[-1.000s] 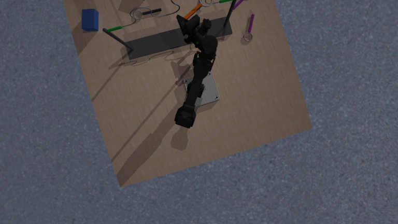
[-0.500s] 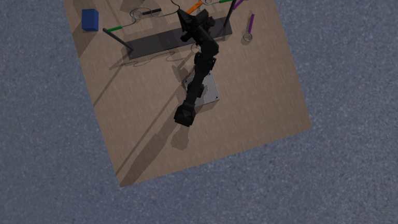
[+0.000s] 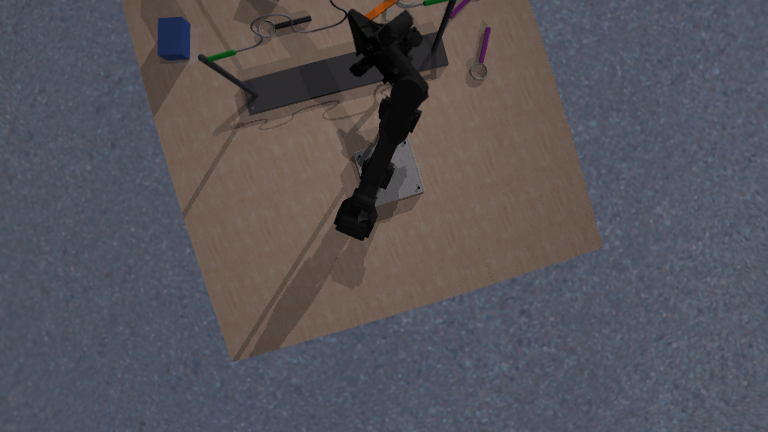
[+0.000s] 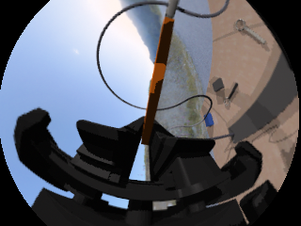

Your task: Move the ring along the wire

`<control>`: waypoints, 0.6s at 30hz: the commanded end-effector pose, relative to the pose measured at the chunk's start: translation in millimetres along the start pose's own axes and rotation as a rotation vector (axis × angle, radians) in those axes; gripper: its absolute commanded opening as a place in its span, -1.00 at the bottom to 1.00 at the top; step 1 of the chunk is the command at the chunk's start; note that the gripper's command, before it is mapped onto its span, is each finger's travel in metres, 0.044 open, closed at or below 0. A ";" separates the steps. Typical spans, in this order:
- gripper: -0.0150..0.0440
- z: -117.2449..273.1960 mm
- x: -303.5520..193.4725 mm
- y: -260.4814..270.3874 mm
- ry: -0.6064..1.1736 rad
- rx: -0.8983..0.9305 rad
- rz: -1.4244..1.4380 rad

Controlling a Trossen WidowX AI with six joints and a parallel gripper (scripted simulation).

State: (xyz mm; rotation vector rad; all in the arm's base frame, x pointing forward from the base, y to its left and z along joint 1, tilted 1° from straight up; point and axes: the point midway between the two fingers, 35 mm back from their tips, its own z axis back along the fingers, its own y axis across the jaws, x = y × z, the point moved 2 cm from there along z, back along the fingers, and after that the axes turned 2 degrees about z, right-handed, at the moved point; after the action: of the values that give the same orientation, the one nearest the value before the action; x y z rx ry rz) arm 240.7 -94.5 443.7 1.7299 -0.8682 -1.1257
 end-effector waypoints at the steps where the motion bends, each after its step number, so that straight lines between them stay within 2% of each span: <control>1: -1.00 -0.2 1.4 3.1 0.000 -0.009 0.006; 18: -1.00 -0.1 1.5 2.0 0.002 -0.101 0.156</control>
State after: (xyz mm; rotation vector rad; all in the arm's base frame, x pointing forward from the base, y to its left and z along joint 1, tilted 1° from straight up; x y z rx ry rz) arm 241.1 -96.8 444.7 1.5913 -0.9005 -1.0705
